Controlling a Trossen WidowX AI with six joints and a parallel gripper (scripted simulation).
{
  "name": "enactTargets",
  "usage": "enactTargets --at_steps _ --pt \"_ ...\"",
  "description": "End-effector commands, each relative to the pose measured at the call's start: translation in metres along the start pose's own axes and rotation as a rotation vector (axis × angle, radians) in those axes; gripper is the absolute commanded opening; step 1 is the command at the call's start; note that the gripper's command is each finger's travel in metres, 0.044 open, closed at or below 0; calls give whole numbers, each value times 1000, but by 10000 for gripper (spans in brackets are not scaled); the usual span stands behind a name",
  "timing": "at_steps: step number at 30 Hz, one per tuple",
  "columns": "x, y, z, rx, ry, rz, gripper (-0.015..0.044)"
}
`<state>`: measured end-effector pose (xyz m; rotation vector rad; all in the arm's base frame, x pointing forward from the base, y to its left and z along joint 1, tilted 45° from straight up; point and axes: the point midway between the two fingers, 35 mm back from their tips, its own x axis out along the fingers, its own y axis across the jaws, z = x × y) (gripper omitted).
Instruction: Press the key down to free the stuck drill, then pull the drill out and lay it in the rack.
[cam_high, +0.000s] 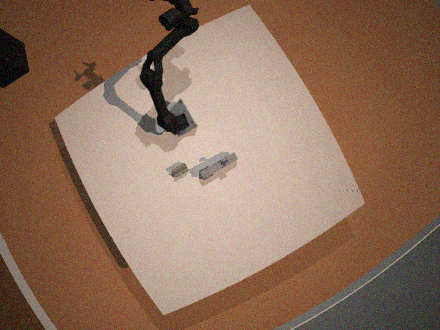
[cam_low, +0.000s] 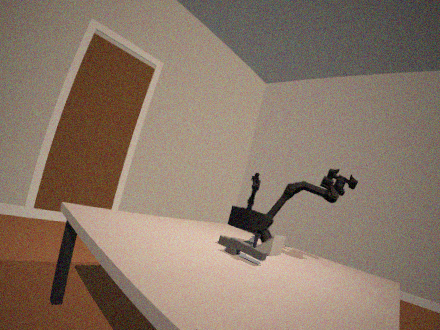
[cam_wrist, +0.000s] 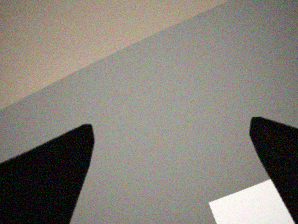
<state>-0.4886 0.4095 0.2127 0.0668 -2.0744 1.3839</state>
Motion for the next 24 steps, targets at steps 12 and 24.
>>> enactTargets --at_steps 12,24 --pt "-11 20 -36 106 77 108 85" --pt "-125 90 -197 590 608 485 0"
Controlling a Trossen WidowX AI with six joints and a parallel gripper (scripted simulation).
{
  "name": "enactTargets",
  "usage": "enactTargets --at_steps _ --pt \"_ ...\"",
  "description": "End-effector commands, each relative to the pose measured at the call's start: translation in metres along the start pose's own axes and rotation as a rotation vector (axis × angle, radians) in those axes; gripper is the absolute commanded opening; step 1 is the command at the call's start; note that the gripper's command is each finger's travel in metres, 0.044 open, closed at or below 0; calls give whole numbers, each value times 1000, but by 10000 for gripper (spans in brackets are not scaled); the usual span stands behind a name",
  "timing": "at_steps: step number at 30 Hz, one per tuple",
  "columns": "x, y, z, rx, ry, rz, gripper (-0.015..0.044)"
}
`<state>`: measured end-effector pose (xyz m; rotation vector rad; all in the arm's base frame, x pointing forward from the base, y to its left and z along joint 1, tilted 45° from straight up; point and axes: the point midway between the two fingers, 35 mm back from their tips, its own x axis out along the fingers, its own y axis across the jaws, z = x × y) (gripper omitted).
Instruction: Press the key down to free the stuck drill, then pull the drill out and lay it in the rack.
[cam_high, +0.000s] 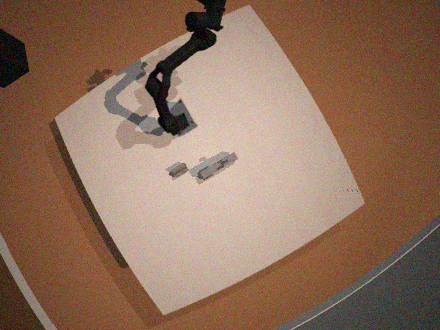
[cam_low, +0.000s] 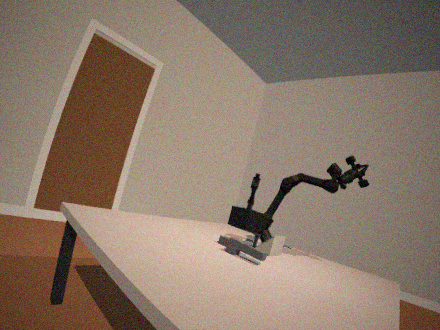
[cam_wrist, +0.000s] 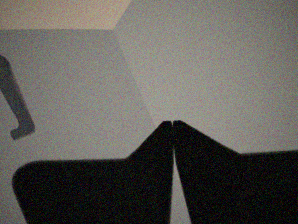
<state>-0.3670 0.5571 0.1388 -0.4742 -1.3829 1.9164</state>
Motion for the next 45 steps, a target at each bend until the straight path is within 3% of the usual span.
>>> enactTargets --at_steps 1,12,24,34,45 --pt "-17 0 -62 165 181 74 0" --pt "-124 5 -225 657 781 145 0" --pt "-313 11 -321 1138 1506 -31 0" --pt "-488 7 -314 1402 2143 -361 0" --pt "-653 -21 -224 1389 2867 -868 0"
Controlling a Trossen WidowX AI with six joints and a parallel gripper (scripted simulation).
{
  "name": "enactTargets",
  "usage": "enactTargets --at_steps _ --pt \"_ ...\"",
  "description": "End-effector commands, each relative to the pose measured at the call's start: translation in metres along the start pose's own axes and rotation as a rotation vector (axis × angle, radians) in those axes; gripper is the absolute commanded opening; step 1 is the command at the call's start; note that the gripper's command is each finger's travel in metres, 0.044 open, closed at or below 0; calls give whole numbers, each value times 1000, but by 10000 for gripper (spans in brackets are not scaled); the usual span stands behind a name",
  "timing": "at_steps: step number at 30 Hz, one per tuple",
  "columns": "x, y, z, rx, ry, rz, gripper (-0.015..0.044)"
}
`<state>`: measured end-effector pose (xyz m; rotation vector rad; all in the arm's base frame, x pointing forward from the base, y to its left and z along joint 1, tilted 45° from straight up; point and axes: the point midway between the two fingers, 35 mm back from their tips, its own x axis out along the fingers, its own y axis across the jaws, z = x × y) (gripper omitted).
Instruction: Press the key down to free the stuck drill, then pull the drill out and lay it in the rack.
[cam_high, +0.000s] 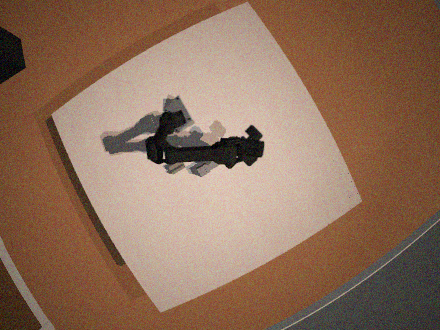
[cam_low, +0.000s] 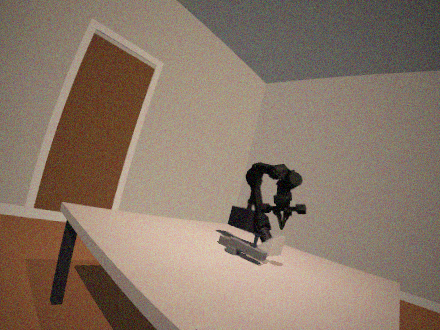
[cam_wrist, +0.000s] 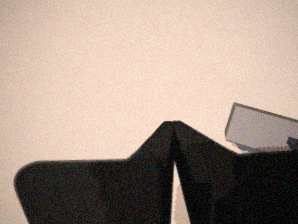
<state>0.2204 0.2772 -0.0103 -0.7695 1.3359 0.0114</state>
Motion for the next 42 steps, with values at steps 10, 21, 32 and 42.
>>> enactTargets --at_steps 10,21,32,42 --pt "10 -93 -31 245 202 -237 0" --pt "20 -103 -38 254 206 -257 0" --pt "21 -105 -36 254 206 -257 0" --pt "20 -106 -34 254 206 -257 0"
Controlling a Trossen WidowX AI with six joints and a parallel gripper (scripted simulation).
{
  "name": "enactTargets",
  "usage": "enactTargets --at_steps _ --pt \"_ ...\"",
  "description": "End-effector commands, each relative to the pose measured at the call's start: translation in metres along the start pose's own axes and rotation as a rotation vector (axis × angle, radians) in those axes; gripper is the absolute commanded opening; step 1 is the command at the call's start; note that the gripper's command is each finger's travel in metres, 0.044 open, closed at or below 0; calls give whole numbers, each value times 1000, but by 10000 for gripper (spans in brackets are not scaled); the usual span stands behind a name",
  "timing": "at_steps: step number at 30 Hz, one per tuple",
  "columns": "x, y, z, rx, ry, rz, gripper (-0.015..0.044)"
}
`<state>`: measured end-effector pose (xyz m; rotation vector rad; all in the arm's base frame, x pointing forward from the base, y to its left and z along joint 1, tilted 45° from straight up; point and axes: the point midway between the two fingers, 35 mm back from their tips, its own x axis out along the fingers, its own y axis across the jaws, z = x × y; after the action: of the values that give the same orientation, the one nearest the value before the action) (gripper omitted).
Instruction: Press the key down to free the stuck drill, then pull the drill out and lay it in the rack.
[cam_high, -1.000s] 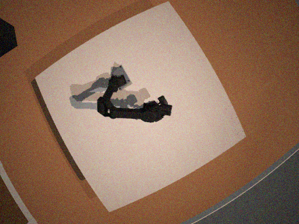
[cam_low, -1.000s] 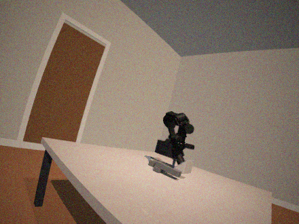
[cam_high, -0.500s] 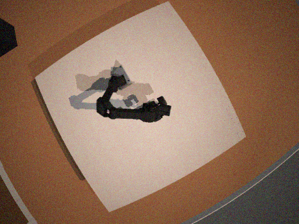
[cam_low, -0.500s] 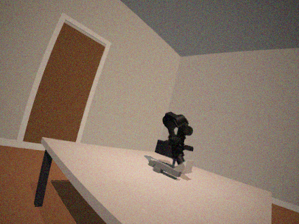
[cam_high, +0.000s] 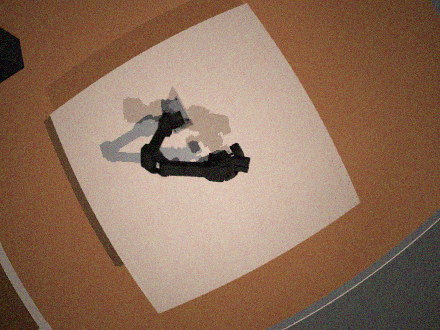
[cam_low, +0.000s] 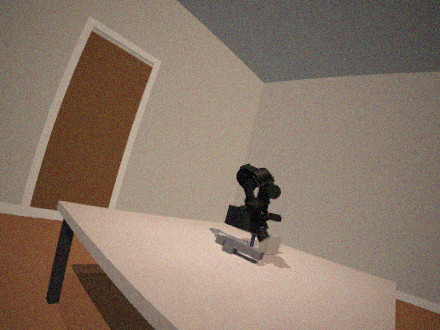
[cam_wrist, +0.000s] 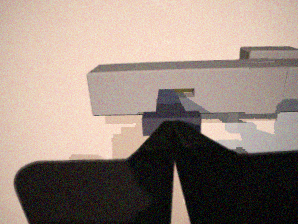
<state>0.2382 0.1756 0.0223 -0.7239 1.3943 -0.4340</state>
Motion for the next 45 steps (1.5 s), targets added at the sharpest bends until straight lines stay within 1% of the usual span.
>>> enactTargets --at_steps 1,45 --pt "2 -4 3 0 0 -13 0" --pt "18 -2 -3 0 0 -14 0"
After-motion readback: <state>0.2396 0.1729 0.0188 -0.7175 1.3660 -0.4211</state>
